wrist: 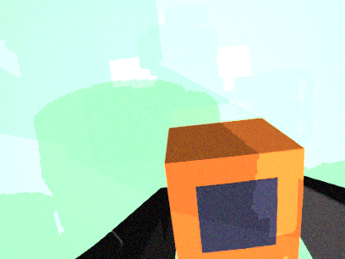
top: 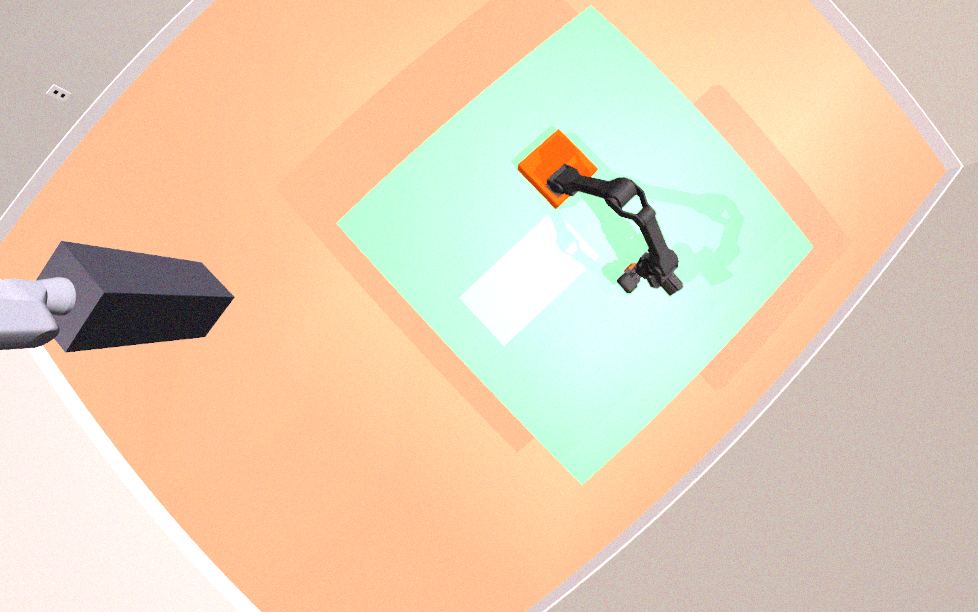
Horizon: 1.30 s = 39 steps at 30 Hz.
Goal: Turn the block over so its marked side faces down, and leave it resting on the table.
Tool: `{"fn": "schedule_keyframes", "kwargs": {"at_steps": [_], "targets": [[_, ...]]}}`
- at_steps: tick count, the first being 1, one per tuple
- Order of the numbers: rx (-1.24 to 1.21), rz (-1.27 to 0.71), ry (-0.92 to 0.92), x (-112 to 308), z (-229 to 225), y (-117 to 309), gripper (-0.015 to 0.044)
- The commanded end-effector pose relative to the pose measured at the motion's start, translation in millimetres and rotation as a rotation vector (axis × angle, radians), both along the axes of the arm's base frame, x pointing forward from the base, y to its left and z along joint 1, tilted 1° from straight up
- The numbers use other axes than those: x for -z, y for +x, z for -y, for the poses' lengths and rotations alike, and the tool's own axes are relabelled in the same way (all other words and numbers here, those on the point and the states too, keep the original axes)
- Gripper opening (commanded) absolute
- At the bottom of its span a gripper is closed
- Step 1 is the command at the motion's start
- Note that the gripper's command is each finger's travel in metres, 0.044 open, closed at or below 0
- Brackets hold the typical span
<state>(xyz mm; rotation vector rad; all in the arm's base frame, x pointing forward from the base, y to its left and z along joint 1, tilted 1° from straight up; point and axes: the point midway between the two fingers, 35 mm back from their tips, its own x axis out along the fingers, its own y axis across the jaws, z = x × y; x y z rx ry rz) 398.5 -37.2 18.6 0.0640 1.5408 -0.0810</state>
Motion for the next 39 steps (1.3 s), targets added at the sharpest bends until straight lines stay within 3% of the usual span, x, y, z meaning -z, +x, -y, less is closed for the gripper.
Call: {"fn": "schedule_keyframes", "kwargs": {"at_steps": [1,8,11,21,39], "targets": [[0.001,0.000,0.001,0.9,0.0,0.2,0.0111],[0.001,0.000,0.001,0.9,0.0,0.2,0.0064],[0.001,0.000,0.001,-10.2,-0.1,0.2,0.0000],[0.001,0.009,0.000,-28.7,-0.3,-0.2,0.0000],[-0.001,0.259,-0.023,-19.9,0.0,3.2,0.0000]]}}
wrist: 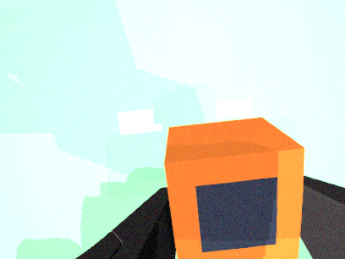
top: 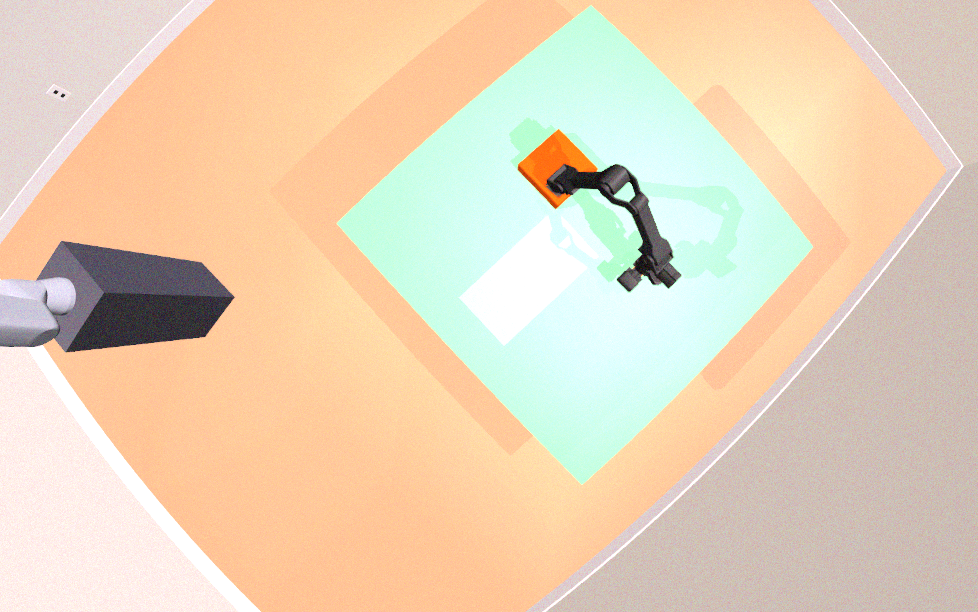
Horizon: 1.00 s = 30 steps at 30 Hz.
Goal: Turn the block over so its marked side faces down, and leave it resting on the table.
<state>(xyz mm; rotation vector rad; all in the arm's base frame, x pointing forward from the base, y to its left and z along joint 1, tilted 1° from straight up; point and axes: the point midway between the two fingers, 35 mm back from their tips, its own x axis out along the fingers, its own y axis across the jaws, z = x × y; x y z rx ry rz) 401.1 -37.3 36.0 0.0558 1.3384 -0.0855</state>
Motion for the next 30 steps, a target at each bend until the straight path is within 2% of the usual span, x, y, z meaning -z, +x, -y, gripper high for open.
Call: {"fn": "schedule_keyframes", "kwargs": {"at_steps": [1,18,30], "targets": [[-0.001,0.071,-0.007,-2.3,0.0,0.5,0.0000],[-0.003,0.305,-0.029,-2.6,-0.7,-7.1,0.0000],[-0.003,0.383,-0.036,7.6,0.0,-1.4,0.0000]]}}
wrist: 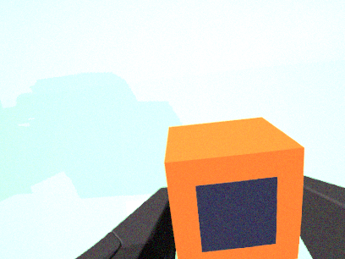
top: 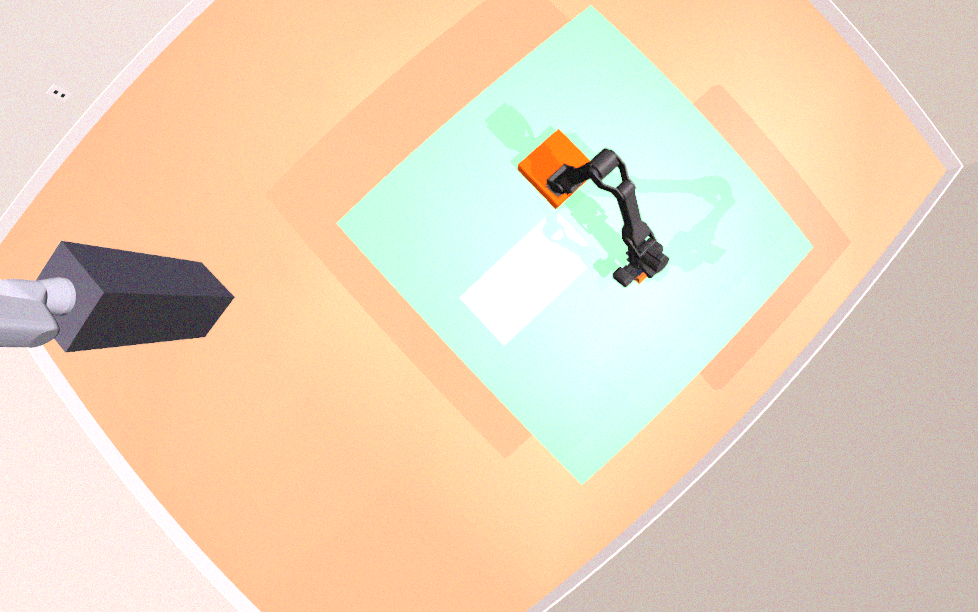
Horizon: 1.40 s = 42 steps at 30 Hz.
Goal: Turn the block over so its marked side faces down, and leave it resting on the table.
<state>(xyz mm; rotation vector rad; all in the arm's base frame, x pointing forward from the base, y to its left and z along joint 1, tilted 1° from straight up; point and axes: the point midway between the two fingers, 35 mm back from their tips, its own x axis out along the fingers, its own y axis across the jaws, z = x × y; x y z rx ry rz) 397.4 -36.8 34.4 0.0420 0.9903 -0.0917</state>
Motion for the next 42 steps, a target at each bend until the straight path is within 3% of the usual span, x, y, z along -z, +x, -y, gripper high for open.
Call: {"fn": "schedule_keyframes", "kwargs": {"at_steps": [1,29,42], "targets": [[-0.003,0.051,-0.007,8.1,0.5,3.4,0.0000],[-0.006,0.473,-0.048,28.0,-0.1,-4.5,0.0000],[-0.006,0.510,-0.051,25.2,-0.2,-6.0,0.0000]]}}
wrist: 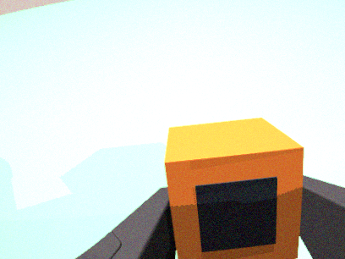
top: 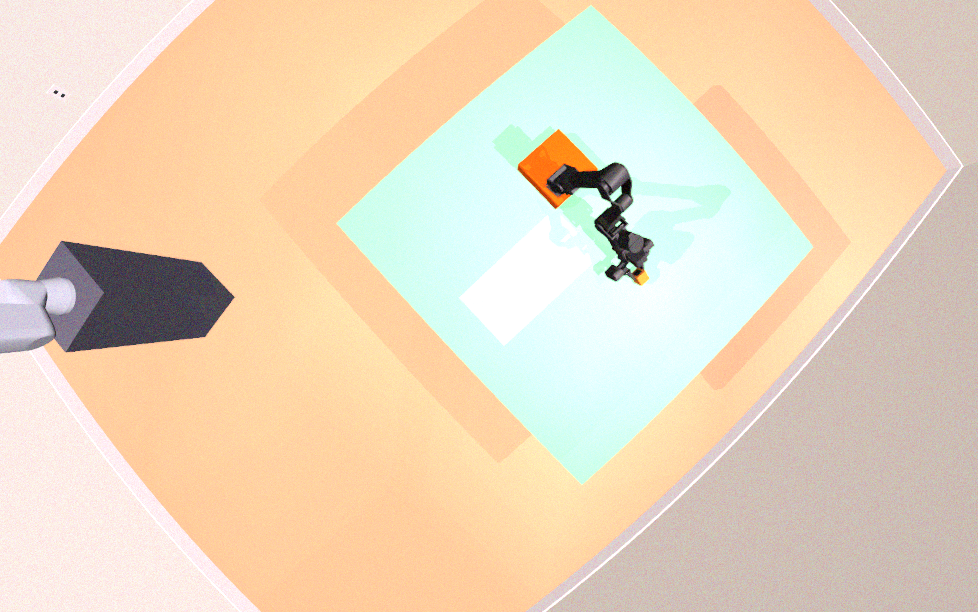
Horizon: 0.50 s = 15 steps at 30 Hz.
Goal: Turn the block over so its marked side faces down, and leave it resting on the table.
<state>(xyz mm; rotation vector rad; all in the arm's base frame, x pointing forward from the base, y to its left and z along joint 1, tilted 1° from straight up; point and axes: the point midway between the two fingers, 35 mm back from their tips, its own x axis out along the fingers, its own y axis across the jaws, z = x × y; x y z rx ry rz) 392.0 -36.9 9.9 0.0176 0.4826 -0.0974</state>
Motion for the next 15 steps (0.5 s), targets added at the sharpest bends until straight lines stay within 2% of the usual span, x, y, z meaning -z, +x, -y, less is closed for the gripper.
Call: {"fn": "schedule_keyframes", "kwargs": {"at_steps": [1,8,15], "targets": [[-0.004,0.004,-0.003,0.7,-0.3,-0.6,0.0000],[-0.004,0.004,-0.003,0.7,-0.3,-0.6,0.0000],[-0.004,0.004,-0.003,0.7,-0.3,-0.6,0.0184]]}}
